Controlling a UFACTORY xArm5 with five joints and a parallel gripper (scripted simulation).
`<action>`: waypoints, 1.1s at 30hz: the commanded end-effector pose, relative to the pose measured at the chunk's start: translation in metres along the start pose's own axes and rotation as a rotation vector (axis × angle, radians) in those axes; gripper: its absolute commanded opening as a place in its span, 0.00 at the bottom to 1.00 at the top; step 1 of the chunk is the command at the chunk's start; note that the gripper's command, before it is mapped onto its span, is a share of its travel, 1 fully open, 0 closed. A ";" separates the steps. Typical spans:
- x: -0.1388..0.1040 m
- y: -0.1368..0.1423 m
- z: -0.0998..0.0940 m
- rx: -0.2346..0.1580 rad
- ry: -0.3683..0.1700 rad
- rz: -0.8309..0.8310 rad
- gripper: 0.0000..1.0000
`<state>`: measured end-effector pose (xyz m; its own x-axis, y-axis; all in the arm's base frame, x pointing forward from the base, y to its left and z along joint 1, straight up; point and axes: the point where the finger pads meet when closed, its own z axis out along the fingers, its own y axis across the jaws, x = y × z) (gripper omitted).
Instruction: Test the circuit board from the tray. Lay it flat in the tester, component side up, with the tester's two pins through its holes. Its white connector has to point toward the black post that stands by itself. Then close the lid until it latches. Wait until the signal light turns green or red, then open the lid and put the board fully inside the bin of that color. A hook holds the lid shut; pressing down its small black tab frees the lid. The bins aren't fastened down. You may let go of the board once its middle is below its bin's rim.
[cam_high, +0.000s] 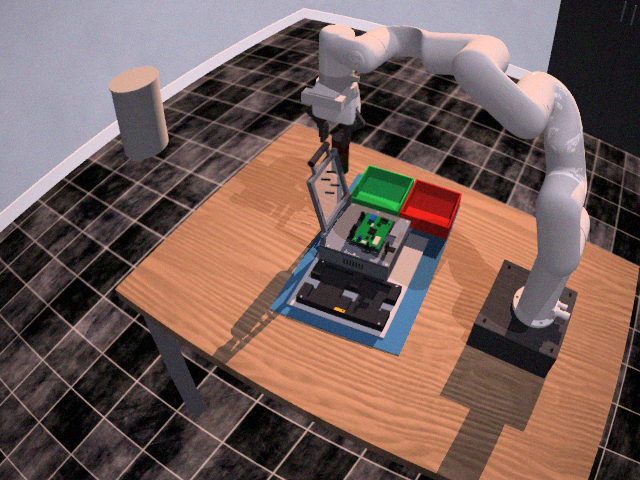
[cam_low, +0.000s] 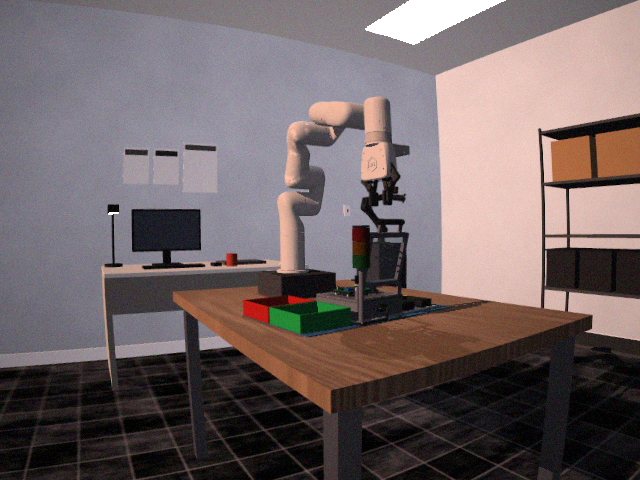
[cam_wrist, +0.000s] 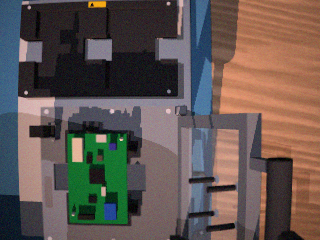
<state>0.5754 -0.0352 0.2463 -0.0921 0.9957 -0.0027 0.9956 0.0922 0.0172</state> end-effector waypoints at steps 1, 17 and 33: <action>-0.001 0.031 -0.002 0.014 0.002 0.000 0.52; -0.001 0.041 -0.001 0.014 0.002 0.000 0.52; -0.001 0.041 0.014 0.014 0.002 0.000 0.52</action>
<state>0.6152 -0.0323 0.2337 -0.0917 0.9958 0.0003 0.9958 0.0917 -0.0026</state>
